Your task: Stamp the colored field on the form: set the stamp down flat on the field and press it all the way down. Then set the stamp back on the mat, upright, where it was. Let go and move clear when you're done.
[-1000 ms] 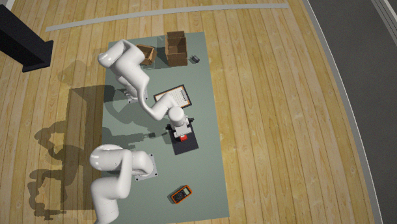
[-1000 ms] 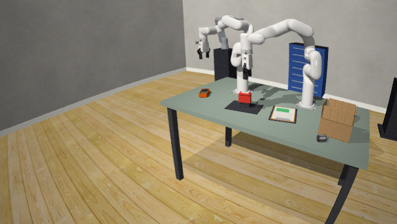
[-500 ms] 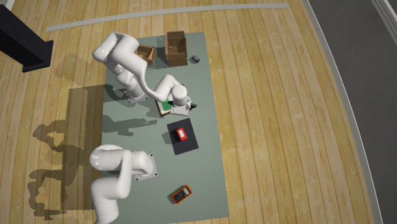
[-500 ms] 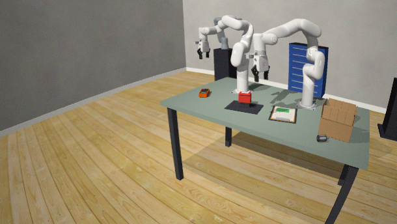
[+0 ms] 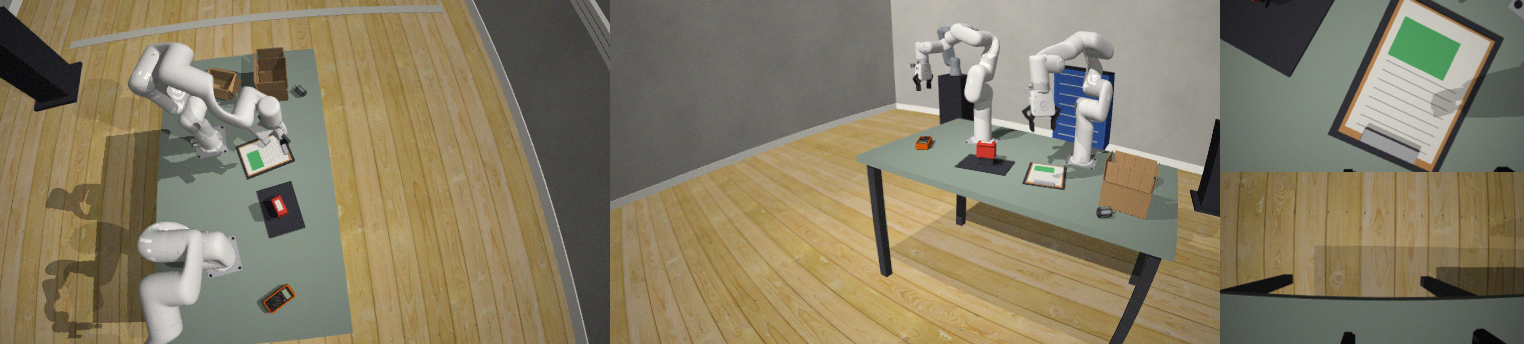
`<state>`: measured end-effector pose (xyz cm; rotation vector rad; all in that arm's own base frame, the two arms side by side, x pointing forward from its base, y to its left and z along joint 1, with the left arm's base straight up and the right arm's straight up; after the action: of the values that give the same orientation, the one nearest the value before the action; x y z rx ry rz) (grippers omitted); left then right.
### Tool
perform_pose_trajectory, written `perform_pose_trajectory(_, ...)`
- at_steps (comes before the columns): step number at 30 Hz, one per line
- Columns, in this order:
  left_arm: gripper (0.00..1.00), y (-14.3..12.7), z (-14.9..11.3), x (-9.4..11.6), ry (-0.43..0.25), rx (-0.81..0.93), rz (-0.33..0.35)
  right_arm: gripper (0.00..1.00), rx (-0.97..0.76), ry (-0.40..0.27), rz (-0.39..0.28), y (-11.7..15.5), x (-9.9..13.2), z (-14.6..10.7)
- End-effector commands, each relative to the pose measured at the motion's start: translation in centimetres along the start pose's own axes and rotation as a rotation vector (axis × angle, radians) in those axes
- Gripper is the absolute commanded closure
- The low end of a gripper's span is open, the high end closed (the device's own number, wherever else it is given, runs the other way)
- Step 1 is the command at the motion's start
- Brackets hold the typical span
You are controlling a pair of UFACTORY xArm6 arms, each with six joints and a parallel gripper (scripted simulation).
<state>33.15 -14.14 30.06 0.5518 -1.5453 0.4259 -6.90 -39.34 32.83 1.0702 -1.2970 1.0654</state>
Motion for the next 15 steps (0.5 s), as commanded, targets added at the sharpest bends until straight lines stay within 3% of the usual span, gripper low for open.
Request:
perform_pose_trajectory(1,0.0,3.6,-1.9,-0.2,0.03,-0.232,0.055,0.0,0.0,0.004,0.0,0.0,0.2,0.1)
perform_pose_trajectory(5,0.0,4.8,-2.4,-0.5,0.039,-0.393,0.075,0.0,0.0,0.004,0.0,0.0,0.2,0.1)
perform_pose_trajectory(15,0.0,5.5,-2.6,-0.7,0.038,-0.439,0.076,0.0,0.0,0.004,0.0,0.0,0.2,0.1)
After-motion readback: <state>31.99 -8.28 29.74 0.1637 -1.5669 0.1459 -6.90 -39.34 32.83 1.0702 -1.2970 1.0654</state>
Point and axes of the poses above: on each arm, the point where the finger pads meet when closed, its own x axis back along the fingers, its own y axis across the jaws, z = x × y, the point moved 8 cm from there along x, back along the fingers, and after that the axes turned 1 degree about -x, right-handed, at the moved point
